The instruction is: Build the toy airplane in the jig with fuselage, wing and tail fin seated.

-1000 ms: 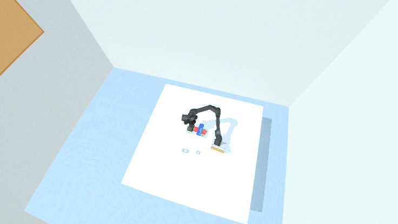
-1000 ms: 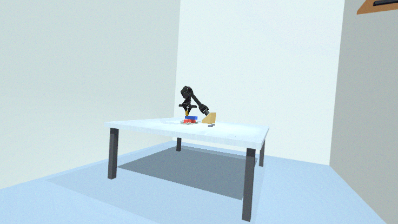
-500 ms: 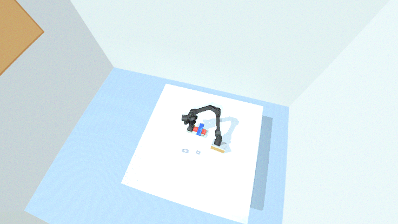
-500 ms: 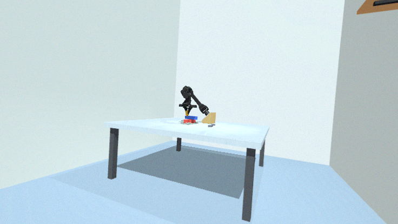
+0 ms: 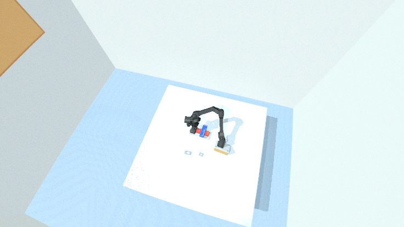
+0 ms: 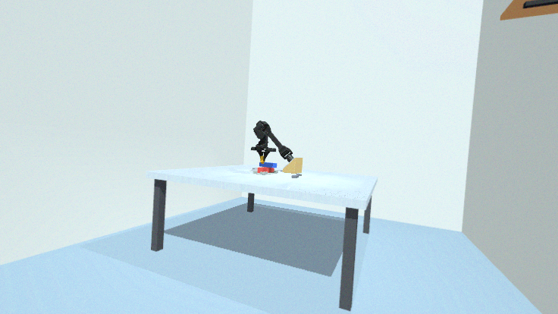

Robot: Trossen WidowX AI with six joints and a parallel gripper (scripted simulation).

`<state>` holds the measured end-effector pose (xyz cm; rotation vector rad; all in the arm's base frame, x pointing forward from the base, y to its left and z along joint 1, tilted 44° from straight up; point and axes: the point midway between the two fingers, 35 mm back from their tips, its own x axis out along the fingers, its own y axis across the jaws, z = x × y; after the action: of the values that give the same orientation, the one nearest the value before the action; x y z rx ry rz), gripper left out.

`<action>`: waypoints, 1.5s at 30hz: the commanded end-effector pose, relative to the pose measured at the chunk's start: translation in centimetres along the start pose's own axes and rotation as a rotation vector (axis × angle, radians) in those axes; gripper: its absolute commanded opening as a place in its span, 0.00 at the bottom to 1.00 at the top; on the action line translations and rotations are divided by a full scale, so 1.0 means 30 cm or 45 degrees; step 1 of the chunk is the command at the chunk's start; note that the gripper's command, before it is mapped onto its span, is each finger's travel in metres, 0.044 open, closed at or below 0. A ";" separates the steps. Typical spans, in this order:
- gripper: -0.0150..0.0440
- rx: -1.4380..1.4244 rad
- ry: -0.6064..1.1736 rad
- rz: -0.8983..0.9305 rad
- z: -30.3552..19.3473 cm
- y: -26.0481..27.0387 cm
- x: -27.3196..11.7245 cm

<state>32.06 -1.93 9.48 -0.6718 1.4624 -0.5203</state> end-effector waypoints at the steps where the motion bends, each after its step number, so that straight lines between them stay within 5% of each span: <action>1: 0.36 -0.004 0.000 0.002 -0.003 0.000 0.021; 28: 0.36 -0.004 0.000 0.000 -0.006 -0.001 0.108; 38: 0.25 0.002 0.001 0.004 -0.006 -0.001 0.106; 45: 0.57 0.002 0.001 0.004 -0.006 -0.001 0.106</action>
<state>32.06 -4.16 7.20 -0.6682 1.4636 -0.5193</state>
